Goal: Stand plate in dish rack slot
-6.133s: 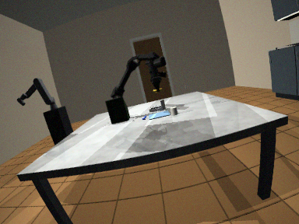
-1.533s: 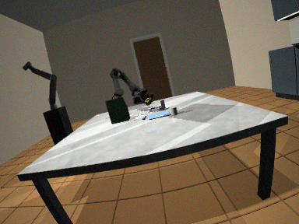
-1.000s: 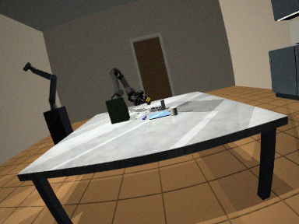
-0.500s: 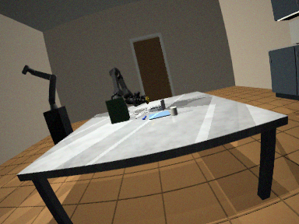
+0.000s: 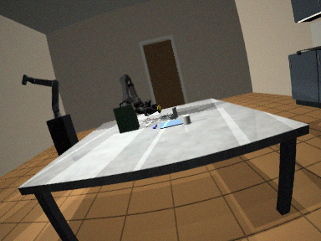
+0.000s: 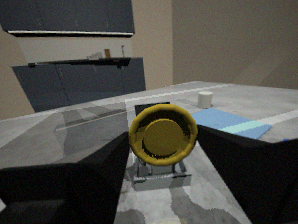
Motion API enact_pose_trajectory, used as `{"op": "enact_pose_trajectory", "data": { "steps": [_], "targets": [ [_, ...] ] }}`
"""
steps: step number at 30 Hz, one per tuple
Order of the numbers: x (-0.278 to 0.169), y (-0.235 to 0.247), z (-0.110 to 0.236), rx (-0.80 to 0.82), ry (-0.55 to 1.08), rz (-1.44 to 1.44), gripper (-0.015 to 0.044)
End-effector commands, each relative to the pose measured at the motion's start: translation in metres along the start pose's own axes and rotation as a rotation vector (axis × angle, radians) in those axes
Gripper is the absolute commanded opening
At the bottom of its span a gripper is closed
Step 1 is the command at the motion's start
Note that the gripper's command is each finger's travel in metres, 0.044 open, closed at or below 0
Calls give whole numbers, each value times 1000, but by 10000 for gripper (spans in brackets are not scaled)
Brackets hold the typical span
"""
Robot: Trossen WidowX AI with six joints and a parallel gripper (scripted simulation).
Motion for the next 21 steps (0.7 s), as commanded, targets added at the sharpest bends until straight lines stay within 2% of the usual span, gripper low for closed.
{"op": "enact_pose_trajectory", "data": {
  "steps": [1,21],
  "targets": [
    [-7,3,-6,-1,0,3,0],
    [-13,5,-30,3,-2,-11,0]
  ]
}}
Point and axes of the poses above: the point midway between the two fingers, 35 mm back from their tips, its own z axis back along the fingers, its own y axis across the jaws, x = y × z, the point moved 6 cm from there along z, back along the fingers, and after that the axes turned 14 degrees about z, right-handed, at the moved point
